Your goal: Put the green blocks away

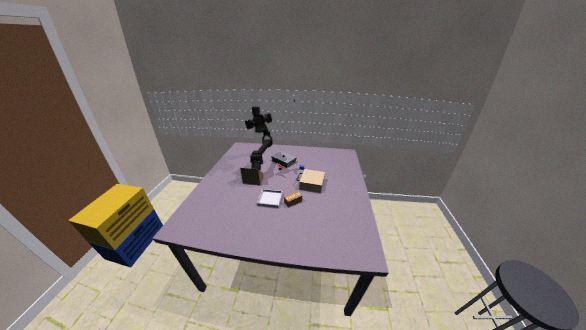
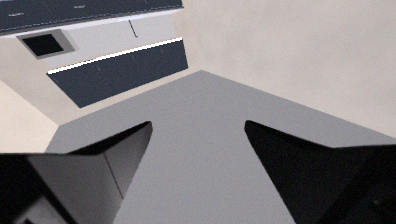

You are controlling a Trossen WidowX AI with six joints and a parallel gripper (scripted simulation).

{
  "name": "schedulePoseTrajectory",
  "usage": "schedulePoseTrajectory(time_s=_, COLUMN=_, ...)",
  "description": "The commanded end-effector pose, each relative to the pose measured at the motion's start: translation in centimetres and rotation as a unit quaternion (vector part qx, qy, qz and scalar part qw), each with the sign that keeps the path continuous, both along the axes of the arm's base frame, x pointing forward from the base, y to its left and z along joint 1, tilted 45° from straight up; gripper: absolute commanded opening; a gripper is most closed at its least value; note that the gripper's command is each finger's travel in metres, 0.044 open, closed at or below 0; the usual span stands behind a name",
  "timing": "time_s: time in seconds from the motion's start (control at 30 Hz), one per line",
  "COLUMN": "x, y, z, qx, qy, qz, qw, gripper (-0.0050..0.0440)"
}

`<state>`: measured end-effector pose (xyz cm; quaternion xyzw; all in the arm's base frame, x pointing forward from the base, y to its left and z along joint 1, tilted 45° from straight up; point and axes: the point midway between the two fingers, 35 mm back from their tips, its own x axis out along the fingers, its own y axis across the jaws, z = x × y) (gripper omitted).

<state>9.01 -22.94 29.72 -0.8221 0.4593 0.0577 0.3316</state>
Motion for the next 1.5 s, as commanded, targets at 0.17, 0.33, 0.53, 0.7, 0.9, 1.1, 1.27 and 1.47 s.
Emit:
schedulePoseTrajectory(time_s=0.17, x=5.6, y=3.1, z=-0.6, qx=0.099, qy=-0.027, qz=0.139, qw=0.985, gripper=0.044)
schedulePoseTrajectory(time_s=0.33, x=9.1, y=6.2, z=-1.0, qx=0.14, qy=-0.022, qz=0.189, qw=0.972, gripper=0.044)
schedulePoseTrajectory(time_s=0.53, x=12.4, y=11.2, z=-1.4, qx=0.235, qy=-0.007, qz=0.308, qw=0.922, gripper=0.044)
schedulePoseTrajectory(time_s=0.7, x=14.0, y=14.5, z=-1.7, qx=0.255, qy=0.004, qz=0.329, qw=0.909, gripper=0.044)
schedulePoseTrajectory(time_s=0.9, x=14.6, y=19.4, z=-1.9, qx=0.346, qy=0.062, qz=0.429, qw=0.832, gripper=0.044)
schedulePoseTrajectory(time_s=1.1, x=14.9, y=25.0, z=-2.1, qx=0.372, qy=0.089, qz=0.456, qw=0.804, gripper=0.044)
schedulePoseTrajectory(time_s=1.27, x=13.6, y=28.8, z=-2.1, qx=0.427, qy=0.166, qz=0.511, qw=0.728, gripper=0.044)
schedulePoseTrajectory(time_s=1.47, x=12.1, y=33.5, z=-2.2, qx=0.445, qy=0.193, qz=0.528, qw=0.697, gripper=0.044)
